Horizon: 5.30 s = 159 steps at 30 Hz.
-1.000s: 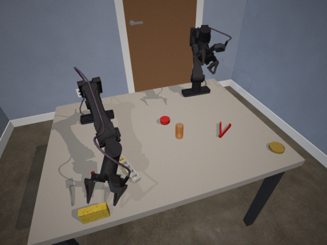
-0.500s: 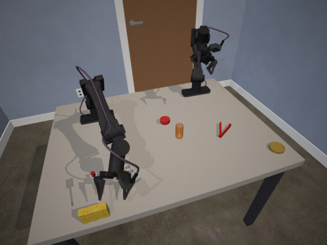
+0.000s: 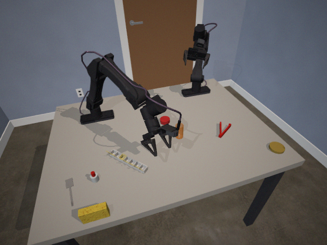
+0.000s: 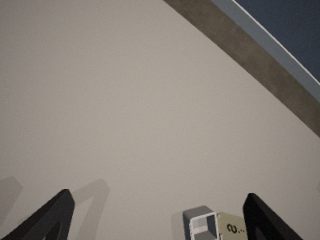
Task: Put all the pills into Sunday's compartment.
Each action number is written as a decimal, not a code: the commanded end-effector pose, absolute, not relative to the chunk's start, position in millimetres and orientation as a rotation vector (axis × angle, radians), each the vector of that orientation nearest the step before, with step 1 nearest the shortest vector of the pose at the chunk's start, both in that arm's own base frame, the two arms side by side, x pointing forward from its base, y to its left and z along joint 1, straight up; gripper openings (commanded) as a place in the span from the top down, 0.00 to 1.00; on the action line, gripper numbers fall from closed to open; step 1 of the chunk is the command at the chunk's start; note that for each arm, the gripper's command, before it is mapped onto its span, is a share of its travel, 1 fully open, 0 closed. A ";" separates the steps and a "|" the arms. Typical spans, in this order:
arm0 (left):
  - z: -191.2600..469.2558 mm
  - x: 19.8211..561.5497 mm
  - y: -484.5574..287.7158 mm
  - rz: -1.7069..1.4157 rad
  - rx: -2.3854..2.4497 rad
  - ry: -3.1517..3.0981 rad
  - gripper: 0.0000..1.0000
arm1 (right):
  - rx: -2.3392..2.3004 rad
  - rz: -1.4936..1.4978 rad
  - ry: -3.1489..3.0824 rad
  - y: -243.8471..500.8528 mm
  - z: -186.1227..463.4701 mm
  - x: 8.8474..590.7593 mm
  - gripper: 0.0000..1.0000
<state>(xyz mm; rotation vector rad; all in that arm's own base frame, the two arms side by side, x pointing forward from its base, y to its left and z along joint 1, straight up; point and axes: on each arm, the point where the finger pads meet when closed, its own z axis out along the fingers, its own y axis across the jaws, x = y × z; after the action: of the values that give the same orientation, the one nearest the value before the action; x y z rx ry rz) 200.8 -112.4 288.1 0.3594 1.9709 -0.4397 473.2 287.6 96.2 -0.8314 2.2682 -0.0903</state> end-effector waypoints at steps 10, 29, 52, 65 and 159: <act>279.5 158.3 -121.2 -0.354 0.775 1.852 0.00 | -1.126 0.306 2.335 377.8 129.3 295.2 0.00; 282.7 160.2 -120.5 -0.358 0.749 1.844 0.00 | -1.186 0.406 2.207 399.6 146.9 283.8 0.35; 282.7 160.2 -120.5 -0.358 0.749 1.844 0.00 | -1.358 0.900 1.597 383.8 108.6 294.2 0.35; 282.7 160.2 -120.5 -0.358 0.749 1.844 0.00 | -1.382 1.091 1.308 371.1 89.0 304.7 0.35; 284.5 161.4 -120.6 -0.356 0.747 1.846 0.00 | -1.371 1.145 1.278 428.1 65.3 311.9 0.43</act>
<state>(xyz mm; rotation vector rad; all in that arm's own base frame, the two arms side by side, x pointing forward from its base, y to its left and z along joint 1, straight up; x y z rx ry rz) 164.0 -120.9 284.2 0.7358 1.8514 -0.3541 305.6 421.8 43.3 -1.3816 1.3439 1.1658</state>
